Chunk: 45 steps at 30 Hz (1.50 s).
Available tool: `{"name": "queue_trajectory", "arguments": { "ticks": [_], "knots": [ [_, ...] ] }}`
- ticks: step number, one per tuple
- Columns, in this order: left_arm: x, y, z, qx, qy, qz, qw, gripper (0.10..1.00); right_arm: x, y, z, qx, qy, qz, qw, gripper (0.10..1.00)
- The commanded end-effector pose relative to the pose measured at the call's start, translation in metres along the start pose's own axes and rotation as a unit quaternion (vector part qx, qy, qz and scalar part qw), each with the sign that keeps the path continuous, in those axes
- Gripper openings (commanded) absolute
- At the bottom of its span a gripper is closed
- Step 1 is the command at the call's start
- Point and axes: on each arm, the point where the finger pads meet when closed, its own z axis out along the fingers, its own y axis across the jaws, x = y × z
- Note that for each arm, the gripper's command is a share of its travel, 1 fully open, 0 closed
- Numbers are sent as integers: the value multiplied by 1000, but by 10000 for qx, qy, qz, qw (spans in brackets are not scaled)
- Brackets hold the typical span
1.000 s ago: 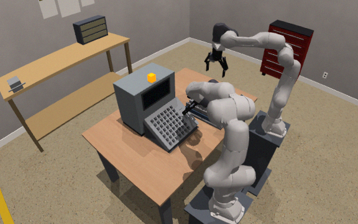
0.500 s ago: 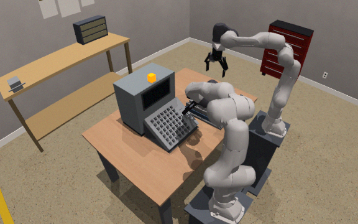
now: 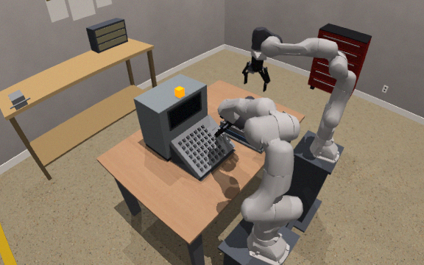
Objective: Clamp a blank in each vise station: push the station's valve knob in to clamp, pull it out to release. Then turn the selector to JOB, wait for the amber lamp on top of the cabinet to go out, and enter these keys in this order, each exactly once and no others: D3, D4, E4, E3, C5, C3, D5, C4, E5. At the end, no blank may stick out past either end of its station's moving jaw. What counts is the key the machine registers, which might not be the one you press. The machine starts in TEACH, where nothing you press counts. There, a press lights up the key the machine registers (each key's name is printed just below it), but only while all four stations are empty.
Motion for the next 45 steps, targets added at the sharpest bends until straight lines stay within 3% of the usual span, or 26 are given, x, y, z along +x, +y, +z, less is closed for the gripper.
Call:
{"name": "queue_trajectory", "arguments": {
  "ticks": [1,4,5,30,45],
  "knots": [
    [2,1,1,-24,27,-30,10000,399,0,0,0,-1,0,1,10000,1000],
    [2,1,1,-24,27,-30,10000,399,0,0,0,-1,0,1,10000,1000],
    [2,1,1,-24,27,-30,10000,99,0,0,0,-1,0,1,10000,1000],
    [2,1,1,-24,27,4,10000,99,0,0,0,-1,0,1,10000,1000],
    [2,1,1,-23,28,593,9982,99,0,0,0,-1,0,1,10000,1000]
  ]
}}
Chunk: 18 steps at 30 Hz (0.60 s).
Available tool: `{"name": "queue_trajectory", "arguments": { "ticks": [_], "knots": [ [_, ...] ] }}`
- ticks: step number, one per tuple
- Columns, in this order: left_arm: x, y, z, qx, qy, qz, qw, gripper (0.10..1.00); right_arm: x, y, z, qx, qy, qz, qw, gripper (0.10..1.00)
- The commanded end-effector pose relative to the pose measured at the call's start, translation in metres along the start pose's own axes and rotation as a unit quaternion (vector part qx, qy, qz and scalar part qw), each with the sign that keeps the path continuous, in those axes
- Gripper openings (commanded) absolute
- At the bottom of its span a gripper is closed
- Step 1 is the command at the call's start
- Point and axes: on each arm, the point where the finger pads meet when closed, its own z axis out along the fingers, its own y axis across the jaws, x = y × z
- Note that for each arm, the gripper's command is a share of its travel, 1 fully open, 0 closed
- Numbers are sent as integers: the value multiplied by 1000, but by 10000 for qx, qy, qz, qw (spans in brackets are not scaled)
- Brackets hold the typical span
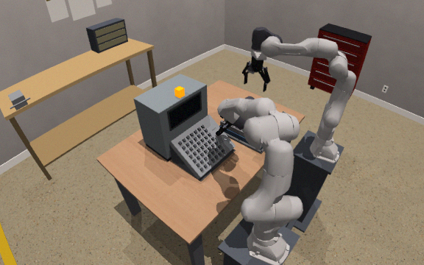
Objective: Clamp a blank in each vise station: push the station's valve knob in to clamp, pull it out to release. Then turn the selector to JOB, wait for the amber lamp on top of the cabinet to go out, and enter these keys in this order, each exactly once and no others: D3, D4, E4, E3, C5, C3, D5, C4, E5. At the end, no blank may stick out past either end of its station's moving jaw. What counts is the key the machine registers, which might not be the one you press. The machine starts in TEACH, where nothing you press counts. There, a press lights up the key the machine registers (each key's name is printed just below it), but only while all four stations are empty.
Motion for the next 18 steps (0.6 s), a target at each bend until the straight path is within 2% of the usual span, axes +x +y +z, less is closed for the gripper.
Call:
{"name": "queue_trajectory", "arguments": {
  "ticks": [1,7,13,15,18],
  "knots": [
    [1,0,0,-6,3,445,9990,99,0,0,0,-1,0,1,10000,1000],
    [1,0,0,-6,3,1066,9943,99,0,0,0,-1,0,1,10000,1000],
    [1,0,0,-6,3,1861,9825,99,0,0,0,-1,0,1,10000,1000],
    [1,0,0,-6,3,1861,9825,99,0,0,0,-1,0,1,10000,1000],
    [1,0,0,-5,4,2307,9730,99,0,0,0,-1,0,1,10000,1000]
  ]
}}
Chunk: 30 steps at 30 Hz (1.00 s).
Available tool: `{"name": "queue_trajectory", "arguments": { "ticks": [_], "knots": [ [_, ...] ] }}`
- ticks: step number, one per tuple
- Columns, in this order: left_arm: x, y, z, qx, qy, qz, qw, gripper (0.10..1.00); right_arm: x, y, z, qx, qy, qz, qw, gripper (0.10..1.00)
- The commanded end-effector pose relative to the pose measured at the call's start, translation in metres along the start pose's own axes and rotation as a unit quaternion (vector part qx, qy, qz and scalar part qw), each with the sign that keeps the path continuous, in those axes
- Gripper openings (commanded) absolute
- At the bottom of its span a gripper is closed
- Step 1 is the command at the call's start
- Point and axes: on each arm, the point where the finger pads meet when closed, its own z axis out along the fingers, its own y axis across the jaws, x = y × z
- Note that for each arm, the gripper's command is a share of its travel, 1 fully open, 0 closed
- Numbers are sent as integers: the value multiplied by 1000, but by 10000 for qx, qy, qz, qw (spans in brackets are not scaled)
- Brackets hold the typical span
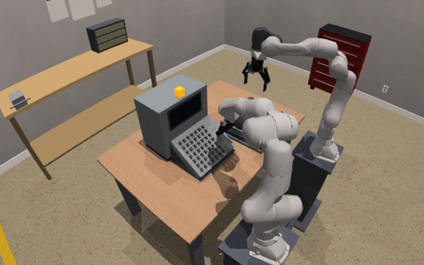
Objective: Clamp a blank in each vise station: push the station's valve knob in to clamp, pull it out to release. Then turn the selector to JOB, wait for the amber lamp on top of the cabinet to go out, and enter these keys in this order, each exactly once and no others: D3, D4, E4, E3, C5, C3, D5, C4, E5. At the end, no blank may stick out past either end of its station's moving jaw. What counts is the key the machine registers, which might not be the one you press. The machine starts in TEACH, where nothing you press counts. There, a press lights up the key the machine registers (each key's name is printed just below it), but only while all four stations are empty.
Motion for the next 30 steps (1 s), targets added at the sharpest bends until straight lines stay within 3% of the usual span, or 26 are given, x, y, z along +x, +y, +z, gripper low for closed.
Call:
{"name": "queue_trajectory", "arguments": {
  "ticks": [1,6,12,14,29,30],
  "knots": [
    [1,0,1,-52,-71,1071,9942,99,0,0,0,-1,0,1,10000,1000],
    [1,0,1,-58,-67,1885,9820,99,0,0,0,-1,0,1,10000,1000],
    [1,0,1,-57,-51,2778,9606,99,0,0,0,-1,0,1,10000,1000],
    [1,0,1,-57,-51,2778,9606,99,0,0,0,-1,0,1,10000,1000],
    [1,0,1,-60,-26,4795,8775,99,0,0,0,-1,0,1,10000,1000],
    [1,0,1,-60,-26,4795,8775,99,0,0,0,-1,0,1,10000,1000]
  ]
}}
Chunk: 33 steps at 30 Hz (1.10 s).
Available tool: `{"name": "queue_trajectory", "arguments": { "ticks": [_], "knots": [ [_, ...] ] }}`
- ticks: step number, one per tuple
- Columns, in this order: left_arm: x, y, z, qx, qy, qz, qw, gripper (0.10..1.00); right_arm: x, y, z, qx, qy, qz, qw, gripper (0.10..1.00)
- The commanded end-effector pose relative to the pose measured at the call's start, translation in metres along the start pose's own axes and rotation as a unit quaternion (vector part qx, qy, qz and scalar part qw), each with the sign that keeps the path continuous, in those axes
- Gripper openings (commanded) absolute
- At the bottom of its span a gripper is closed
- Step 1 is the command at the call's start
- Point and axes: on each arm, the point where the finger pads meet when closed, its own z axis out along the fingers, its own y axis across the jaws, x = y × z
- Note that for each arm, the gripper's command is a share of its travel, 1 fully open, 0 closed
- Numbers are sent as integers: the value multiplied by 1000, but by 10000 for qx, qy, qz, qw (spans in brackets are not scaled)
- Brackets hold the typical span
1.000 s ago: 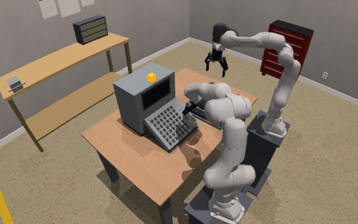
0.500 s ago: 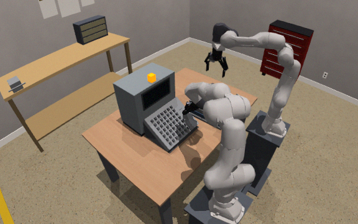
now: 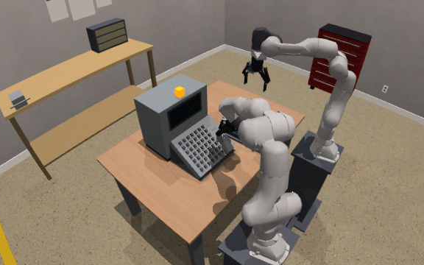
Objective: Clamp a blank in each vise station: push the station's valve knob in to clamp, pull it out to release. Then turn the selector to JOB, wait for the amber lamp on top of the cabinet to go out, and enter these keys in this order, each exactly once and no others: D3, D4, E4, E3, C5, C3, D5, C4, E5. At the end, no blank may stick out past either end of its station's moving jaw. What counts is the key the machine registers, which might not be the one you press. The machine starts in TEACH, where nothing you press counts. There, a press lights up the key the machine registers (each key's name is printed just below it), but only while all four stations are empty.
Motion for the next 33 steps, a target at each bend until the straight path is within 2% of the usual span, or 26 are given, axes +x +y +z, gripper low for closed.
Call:
{"name": "queue_trajectory", "arguments": {
  "ticks": [1,2,7,16,33],
  "knots": [
    [1,-1,0,-213,-87,1129,9933,99,0,0,0,-1,0,1,10000,1000],
    [1,-1,0,-236,-93,1393,9899,99,0,0,0,-1,0,1,10000,1000],
    [1,-1,0,-241,-81,1891,9816,99,0,0,0,-1,0,1,10000,1000],
    [1,-1,0,-245,-68,2428,9697,99,0,0,0,-1,0,1,10000,1000],
    [1,-1,0,-246,-64,2579,9658,99,0,0,0,-1,0,1,10000,1000]
  ]
}}
